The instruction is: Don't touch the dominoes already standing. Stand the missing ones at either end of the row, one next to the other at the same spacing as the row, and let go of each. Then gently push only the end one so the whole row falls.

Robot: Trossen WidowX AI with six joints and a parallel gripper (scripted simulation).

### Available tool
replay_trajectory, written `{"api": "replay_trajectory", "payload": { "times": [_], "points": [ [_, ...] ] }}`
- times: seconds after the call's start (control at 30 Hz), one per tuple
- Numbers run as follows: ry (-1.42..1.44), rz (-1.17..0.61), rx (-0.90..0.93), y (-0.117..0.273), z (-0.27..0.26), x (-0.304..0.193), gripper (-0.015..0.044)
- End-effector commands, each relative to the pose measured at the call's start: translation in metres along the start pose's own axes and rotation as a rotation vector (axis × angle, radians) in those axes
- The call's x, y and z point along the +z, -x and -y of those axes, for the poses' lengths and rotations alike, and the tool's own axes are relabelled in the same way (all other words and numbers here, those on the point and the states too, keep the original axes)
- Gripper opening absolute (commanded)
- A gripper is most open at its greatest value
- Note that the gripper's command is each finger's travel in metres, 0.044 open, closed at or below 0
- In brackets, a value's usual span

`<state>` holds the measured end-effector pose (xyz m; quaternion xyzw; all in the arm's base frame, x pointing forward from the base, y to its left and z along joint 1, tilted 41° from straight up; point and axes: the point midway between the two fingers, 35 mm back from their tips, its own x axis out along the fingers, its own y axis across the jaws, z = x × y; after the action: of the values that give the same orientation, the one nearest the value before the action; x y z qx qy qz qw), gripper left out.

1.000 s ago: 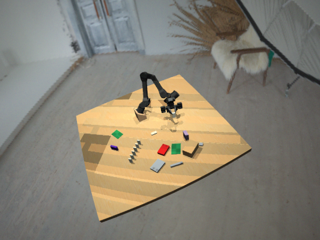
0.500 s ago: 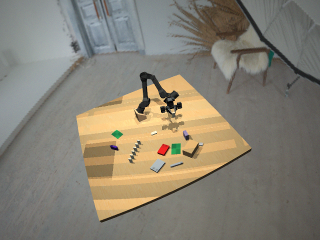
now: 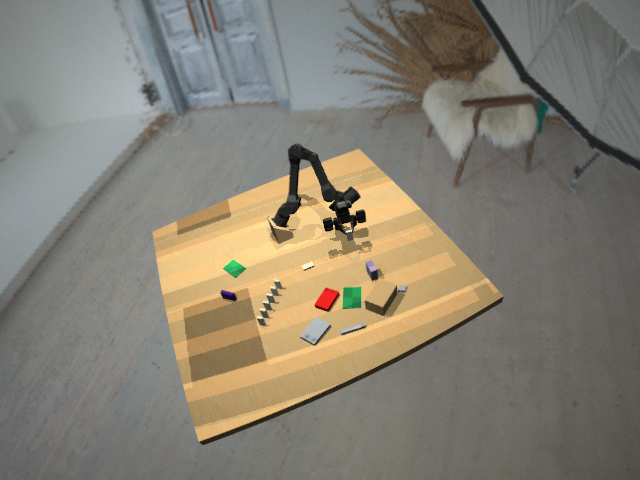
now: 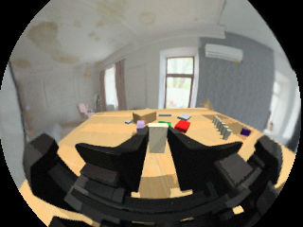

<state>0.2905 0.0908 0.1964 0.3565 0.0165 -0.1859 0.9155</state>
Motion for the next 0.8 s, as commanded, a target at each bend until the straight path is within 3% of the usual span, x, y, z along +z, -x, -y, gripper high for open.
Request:
{"api": "replay_trajectory", "payload": {
  "times": [0.0, 0.77],
  "points": [
    [-0.002, 0.001, -0.002, -0.001, 0.000, -0.010, 0.0107],
    [0.003, 0.001, 0.001, 0.000, 0.006, -0.080, 0.0107]
  ]
}}
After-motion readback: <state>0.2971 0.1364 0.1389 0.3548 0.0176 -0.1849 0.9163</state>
